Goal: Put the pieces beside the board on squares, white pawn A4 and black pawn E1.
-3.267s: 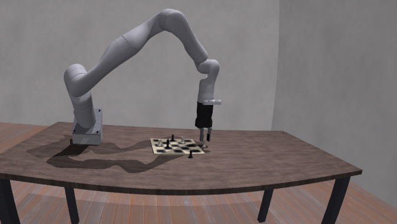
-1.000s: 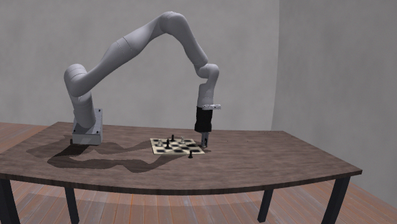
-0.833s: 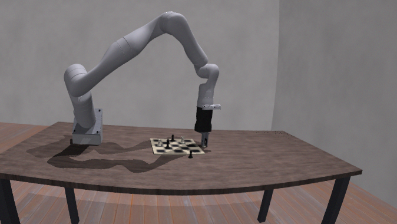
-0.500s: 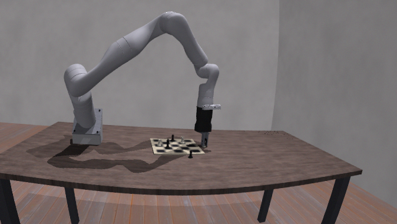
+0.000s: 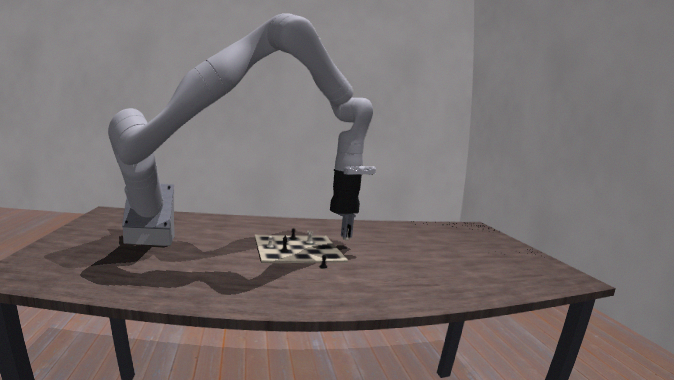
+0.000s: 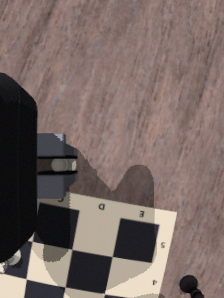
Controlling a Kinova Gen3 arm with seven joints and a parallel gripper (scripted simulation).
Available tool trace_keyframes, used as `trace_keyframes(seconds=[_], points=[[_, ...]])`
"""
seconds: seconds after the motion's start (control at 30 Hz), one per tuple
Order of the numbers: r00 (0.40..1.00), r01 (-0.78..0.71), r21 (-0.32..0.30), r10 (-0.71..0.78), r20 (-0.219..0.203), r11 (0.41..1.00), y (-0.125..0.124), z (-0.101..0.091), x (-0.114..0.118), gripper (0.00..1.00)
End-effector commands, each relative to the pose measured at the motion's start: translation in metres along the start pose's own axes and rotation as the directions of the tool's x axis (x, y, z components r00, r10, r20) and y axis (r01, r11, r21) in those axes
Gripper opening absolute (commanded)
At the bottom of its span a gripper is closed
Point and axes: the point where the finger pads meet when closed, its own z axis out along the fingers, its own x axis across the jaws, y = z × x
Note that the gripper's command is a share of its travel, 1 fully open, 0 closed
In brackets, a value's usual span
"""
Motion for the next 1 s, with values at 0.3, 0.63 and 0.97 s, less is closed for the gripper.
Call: trace_keyframes(seconds=[0.3,0.63,0.97], points=[[1.0,-0.001,-0.003,0.001,0.016,1.0,0.001,-0.069,-0.004,0.0],[1.0,-0.001,-0.003,0.001,0.016,1.0,0.001,-0.07,-0.004,0.0],[0.922,0.386,0.002,-0.386,0.015,0.923,0.067,-0.074,0.052,0.0]])
